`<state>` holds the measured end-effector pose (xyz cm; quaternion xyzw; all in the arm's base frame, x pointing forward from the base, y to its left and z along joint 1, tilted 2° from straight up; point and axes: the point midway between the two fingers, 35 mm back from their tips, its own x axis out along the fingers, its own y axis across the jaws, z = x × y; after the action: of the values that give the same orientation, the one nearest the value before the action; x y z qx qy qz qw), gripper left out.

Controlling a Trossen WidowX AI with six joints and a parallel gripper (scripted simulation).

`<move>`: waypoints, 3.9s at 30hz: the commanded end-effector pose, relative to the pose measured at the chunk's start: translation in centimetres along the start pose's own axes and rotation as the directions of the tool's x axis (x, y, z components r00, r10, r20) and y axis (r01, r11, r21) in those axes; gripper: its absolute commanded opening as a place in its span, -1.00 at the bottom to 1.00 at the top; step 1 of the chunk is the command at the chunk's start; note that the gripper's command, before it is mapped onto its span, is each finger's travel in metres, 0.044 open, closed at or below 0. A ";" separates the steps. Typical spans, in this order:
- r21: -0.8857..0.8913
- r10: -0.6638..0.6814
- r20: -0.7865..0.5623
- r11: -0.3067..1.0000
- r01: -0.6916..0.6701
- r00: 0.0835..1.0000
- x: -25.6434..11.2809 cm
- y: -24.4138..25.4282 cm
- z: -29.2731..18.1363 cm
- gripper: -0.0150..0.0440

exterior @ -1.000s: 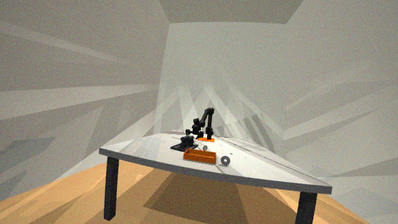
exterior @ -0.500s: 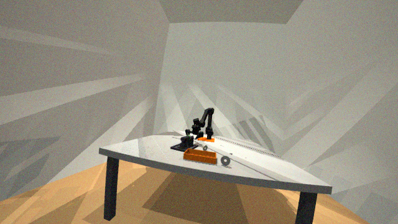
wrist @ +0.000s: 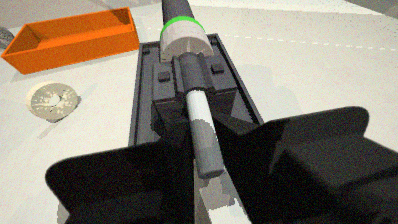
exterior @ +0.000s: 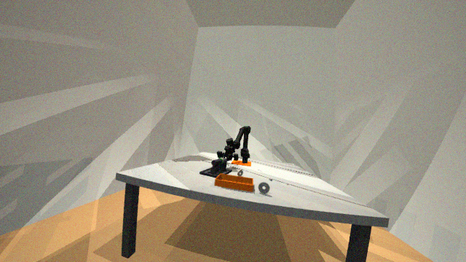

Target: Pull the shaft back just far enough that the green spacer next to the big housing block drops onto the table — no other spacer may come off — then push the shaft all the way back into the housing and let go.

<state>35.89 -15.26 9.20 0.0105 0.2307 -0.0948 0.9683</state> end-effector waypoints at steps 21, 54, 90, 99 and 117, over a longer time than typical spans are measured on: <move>0.003 0.000 -0.006 1.000 0.000 1.000 -0.8 0.0 -0.5 -0.49; 0.003 0.000 -0.006 1.000 0.000 1.000 -1.4 0.0 -0.9 -0.49; 0.003 0.000 -0.007 1.000 0.000 1.000 -1.7 0.0 -1.0 -0.49; 0.003 0.000 -0.007 1.000 0.000 1.000 -1.8 0.0 -1.1 -0.49; 0.003 0.000 -0.007 1.000 0.000 1.000 -2.0 0.0 -1.2 -0.49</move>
<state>33.80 -14.88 9.06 0.0136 0.2335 -0.0965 0.9674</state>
